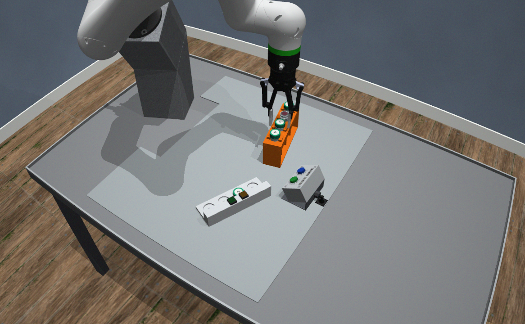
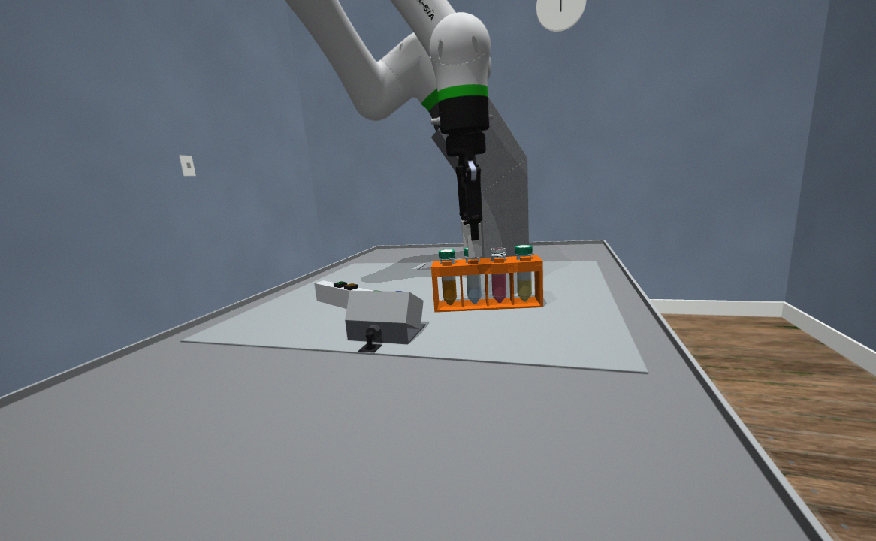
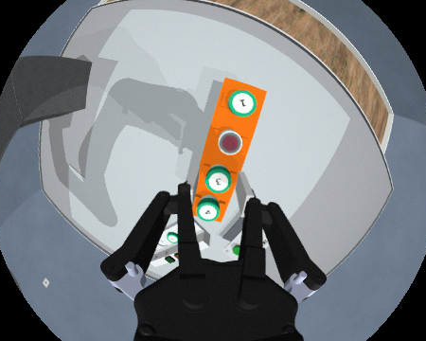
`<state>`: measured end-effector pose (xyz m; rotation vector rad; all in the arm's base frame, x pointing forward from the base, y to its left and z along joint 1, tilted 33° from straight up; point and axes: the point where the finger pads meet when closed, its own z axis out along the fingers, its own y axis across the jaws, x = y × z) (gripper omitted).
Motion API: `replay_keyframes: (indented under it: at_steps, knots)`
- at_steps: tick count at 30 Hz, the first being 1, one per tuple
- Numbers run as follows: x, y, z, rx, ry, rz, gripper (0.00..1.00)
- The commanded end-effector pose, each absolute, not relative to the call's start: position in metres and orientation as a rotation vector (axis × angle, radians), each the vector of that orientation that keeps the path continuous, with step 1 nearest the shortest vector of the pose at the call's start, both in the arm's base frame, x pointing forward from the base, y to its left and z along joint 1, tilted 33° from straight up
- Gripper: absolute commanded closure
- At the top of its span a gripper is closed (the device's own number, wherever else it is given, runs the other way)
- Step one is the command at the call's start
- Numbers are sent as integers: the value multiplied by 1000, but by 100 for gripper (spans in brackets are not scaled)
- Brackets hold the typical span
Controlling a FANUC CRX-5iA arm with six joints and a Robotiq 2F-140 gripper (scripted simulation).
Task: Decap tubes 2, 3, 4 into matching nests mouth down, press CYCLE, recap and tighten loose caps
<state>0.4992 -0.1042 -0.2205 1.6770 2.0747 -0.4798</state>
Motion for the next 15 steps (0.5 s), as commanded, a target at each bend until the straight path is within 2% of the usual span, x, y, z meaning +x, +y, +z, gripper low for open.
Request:
replay_keyframes:
  at_steps: [1, 11, 15]
  knots:
    - [499, -104, -220, 1857, 1850, -392, 65]
    - [499, -104, -220, 2200, 1361, -229, 65]
    - [499, -104, -220, 2202, 1355, -226, 65]
